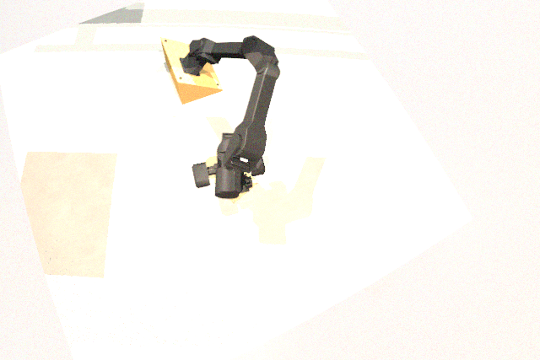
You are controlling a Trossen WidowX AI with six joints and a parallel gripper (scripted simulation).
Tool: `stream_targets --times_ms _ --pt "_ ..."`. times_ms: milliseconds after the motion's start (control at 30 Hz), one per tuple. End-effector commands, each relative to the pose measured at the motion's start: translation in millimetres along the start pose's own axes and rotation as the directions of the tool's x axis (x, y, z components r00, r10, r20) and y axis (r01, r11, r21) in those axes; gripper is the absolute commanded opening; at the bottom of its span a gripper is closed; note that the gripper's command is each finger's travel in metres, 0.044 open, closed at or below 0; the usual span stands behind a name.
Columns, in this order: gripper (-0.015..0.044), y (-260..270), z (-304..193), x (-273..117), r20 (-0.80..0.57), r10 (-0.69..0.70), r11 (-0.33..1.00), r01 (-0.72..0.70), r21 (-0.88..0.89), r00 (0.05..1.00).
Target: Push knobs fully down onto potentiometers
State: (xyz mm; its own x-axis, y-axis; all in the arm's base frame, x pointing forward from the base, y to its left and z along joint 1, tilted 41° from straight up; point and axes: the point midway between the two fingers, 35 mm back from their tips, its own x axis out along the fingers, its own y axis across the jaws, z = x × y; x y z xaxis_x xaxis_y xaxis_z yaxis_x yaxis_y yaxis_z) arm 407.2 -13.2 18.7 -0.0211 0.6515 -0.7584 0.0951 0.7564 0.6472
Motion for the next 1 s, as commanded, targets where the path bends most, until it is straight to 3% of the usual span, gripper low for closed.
stream_targets --times_ms 0,967 --pt "0.0 0.4 0.2 0.8 0.002 0.003 1.0 -0.003 0.004 1.0" --pt "0.0 0.4 0.2 4.9 0.002 0.003 1.0 -0.003 0.004 1.0"
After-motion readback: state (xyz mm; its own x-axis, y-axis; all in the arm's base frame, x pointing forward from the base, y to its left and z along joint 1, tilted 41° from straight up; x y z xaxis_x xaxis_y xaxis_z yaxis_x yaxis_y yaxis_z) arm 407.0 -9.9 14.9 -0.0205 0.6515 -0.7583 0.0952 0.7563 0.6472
